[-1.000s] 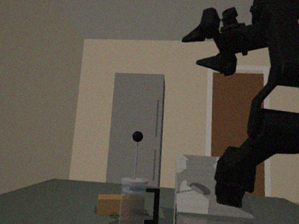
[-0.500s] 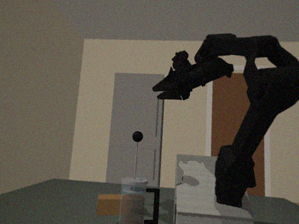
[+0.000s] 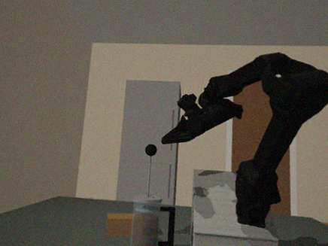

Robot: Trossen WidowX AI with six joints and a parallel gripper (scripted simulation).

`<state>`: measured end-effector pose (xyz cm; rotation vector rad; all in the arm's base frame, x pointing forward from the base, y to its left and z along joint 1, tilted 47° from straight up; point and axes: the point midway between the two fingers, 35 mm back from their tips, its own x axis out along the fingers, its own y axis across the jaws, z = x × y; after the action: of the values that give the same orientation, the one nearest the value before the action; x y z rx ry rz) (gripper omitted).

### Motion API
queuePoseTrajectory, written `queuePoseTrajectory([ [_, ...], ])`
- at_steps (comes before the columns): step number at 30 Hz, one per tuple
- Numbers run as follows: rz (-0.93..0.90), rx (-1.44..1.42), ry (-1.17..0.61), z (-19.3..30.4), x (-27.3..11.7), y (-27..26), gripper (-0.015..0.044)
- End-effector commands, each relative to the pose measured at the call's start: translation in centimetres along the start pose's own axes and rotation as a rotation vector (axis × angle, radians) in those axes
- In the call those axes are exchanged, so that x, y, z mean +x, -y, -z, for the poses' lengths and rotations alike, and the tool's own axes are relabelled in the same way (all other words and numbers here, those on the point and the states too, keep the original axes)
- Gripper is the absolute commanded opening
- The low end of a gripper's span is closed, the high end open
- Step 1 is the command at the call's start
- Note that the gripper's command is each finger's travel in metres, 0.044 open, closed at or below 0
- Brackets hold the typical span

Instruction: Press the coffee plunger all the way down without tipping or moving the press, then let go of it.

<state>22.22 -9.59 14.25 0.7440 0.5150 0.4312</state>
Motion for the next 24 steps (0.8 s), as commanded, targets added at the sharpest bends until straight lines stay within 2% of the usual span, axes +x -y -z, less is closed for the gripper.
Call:
queuePoseTrajectory([
  [1, -0.002, -0.013, 0.007, 0.3, 0.2, -0.2, 0.044],
  [24, 0.002, -0.015, 0.003, 0.4, 3.5, 0.0, 0.044],
])
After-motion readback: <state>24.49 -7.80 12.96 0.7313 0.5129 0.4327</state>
